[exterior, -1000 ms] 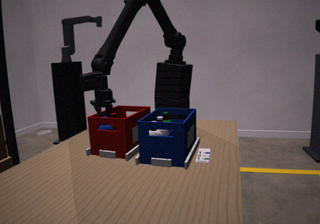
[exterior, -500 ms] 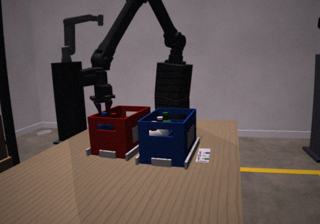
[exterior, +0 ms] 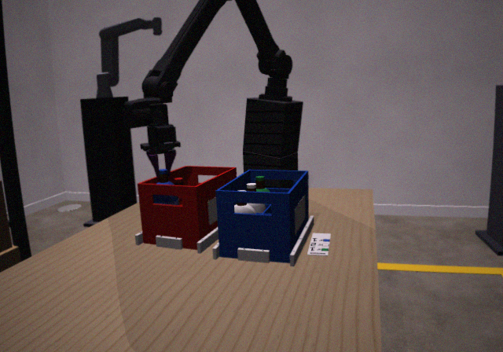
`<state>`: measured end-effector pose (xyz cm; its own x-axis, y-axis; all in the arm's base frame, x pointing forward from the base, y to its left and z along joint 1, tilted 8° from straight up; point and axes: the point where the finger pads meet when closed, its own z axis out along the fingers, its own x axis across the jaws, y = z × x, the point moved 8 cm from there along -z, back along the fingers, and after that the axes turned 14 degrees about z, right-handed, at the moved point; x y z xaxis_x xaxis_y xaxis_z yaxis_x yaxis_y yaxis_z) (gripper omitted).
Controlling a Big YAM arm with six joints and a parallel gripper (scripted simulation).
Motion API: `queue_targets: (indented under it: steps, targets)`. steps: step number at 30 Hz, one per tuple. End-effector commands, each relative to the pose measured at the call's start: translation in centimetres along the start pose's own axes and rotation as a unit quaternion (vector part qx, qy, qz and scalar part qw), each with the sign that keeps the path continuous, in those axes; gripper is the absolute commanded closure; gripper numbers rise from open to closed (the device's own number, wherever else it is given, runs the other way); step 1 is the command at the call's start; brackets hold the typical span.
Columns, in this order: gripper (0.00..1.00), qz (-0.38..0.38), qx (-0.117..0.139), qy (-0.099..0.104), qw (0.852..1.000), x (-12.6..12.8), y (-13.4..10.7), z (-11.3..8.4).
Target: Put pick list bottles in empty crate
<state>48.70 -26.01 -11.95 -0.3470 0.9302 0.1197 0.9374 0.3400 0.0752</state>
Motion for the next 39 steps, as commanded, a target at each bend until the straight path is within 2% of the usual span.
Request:
queue_targets:
  steps: [1, 9, 10, 20, 39]
  targets:
    - [1.0, 0.0, -0.018, -0.02, 1.0, -1.5, 0.5, -5.1]
    - [1.0, 0.0, -0.017, -0.019, 1.0, -1.3, 0.4, -6.0]
    - [1.0, -0.001, -0.023, -0.027, 0.999, -1.9, 1.0, -6.8]
    - [1.0, 0.0, -0.018, -0.02, 1.0, -1.3, 0.4, -7.9]
    - [1.0, -0.001, -0.023, -0.028, 0.999, -1.8, 0.8, -11.3]
